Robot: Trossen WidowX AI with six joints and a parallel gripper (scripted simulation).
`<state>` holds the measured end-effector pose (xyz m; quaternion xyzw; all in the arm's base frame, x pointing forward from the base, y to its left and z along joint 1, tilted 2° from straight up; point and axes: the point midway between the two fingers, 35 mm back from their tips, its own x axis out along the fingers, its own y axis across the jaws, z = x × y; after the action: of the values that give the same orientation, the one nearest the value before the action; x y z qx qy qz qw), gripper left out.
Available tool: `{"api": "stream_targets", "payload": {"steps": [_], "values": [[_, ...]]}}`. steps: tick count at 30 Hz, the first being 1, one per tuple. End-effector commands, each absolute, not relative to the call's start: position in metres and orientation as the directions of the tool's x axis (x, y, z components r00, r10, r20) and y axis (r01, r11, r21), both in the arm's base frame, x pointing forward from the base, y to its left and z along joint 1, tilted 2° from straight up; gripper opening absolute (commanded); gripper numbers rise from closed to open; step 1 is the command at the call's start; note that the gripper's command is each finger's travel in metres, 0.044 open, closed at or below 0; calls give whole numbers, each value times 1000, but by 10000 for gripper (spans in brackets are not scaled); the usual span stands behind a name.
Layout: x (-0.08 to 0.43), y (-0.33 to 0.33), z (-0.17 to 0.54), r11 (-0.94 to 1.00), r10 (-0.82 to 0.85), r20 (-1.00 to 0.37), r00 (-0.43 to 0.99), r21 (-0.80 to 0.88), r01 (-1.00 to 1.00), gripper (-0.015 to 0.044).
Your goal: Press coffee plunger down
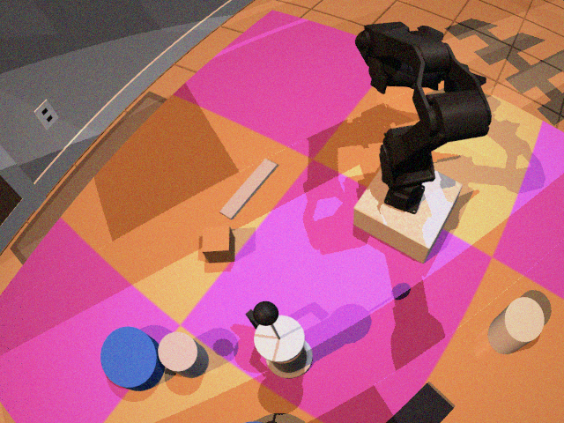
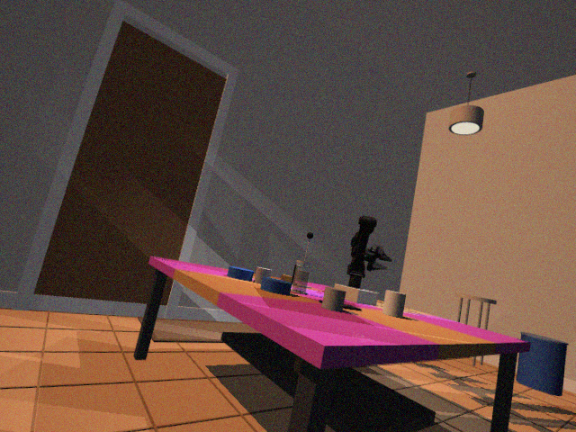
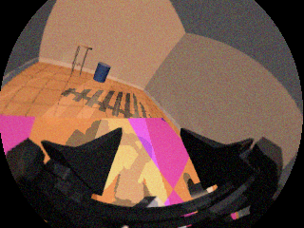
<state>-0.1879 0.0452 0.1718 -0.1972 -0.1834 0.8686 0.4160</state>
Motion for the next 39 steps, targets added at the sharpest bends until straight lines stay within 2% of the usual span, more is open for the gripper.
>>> {"api": "stream_targets", "payload": {"steps": [1,6,11,16,21,25,29,34,39], "values": [[-188,43,172,-593,790,-194,-582,-482,-645,426],[-195,15,168,-703,692,-280,-665,-469,-534,440],[-197,-40,164,-838,491,-394,-777,-456,-299,440],[-183,-99,163,-910,238,-491,-838,-413,-16,440],[-151,-156,166,-886,-40,-571,-820,-359,293,440],[-113,-195,170,-793,-255,-620,-742,-305,527,440],[-64,-225,178,-633,-450,-659,-603,-241,735,440],[4,-245,191,-360,-630,-678,-378,-176,916,440],[78,-245,207,-24,-729,-678,-95,-114,993,440]]}}
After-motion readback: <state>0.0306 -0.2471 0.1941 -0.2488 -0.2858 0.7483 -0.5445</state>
